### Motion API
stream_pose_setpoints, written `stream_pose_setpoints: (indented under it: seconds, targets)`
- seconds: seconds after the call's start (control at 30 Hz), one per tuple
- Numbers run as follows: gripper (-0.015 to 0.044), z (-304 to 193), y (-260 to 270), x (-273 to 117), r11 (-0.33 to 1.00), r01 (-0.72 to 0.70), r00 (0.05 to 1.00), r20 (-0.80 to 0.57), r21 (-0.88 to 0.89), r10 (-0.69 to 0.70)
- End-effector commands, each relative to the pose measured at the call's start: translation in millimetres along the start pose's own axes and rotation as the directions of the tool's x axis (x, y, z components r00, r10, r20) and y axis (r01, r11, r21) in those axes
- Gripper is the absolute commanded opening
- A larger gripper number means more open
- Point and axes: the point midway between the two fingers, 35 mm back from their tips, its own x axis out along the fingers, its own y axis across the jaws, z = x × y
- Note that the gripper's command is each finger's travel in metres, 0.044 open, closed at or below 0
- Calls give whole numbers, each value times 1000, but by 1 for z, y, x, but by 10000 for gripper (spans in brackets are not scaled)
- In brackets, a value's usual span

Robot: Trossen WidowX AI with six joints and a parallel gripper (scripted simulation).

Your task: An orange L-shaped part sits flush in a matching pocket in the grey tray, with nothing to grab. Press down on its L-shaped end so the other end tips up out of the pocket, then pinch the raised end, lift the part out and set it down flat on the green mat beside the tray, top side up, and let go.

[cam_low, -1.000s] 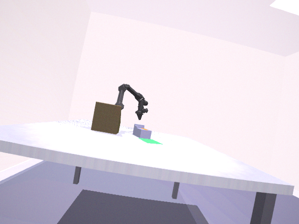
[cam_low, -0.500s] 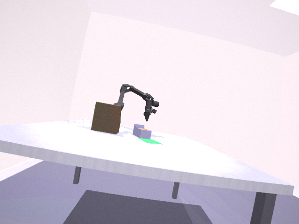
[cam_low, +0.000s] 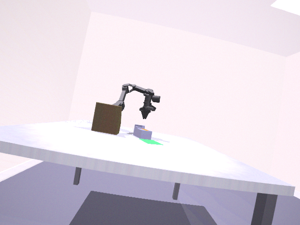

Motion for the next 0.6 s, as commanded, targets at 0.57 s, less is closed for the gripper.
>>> stream_pose_setpoints:
  seconds: [0.57]
  targets:
    - [180, -29, -11, 75, 995, -69, 997, 26, -72, 71]
